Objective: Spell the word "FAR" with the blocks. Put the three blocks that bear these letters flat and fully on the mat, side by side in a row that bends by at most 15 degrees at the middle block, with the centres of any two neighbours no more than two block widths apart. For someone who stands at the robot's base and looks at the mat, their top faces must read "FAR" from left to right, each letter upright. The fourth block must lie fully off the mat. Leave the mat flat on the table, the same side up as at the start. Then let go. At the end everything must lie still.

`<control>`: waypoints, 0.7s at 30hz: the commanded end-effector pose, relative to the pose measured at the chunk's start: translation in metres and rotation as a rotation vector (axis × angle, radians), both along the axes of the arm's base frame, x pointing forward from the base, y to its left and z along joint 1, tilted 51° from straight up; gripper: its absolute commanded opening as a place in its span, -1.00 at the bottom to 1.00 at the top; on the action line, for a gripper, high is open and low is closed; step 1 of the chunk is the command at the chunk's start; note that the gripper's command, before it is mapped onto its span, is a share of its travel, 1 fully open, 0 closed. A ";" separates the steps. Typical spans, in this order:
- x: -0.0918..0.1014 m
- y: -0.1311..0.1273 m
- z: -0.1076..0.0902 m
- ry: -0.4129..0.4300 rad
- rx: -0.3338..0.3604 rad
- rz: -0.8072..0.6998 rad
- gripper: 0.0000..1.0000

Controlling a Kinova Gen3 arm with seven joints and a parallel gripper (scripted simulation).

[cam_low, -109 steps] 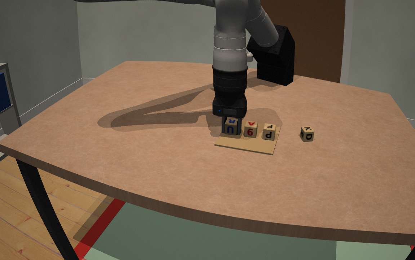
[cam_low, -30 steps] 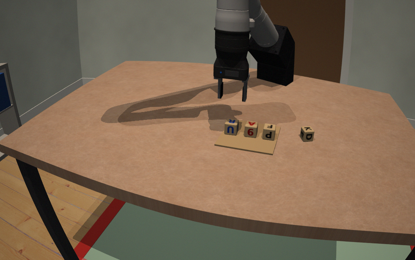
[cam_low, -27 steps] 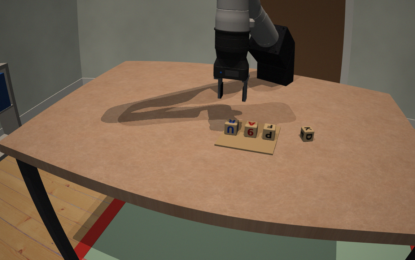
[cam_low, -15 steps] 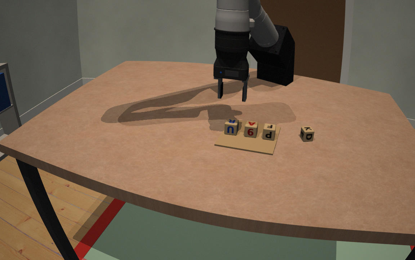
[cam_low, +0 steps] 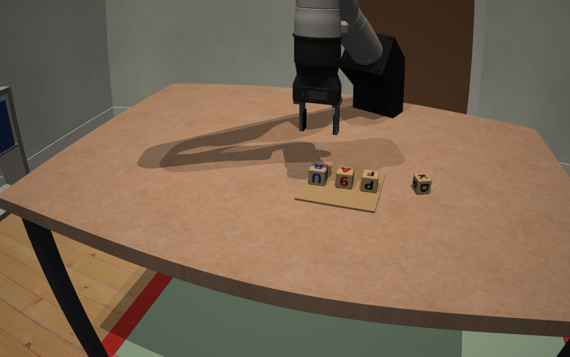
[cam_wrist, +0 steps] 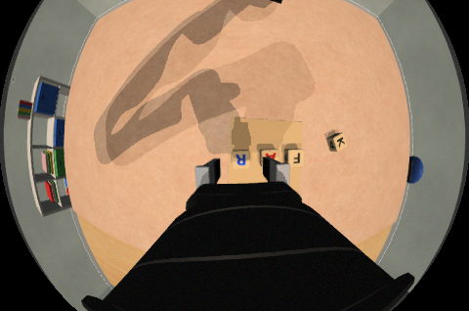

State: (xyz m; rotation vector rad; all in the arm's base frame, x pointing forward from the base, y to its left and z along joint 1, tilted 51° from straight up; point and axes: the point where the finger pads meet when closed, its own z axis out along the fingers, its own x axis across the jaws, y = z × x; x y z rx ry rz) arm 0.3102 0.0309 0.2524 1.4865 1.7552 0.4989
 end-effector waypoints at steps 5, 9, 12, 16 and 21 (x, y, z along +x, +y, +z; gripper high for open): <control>-0.020 0.005 0.017 -0.001 0.007 0.000 1.00; -0.036 0.009 0.030 -0.001 0.007 0.000 1.00; -0.047 0.011 0.039 -0.001 0.007 0.000 1.00; -0.052 0.012 0.044 -0.001 0.007 0.000 1.00; -0.060 0.014 0.050 -0.001 0.007 0.000 1.00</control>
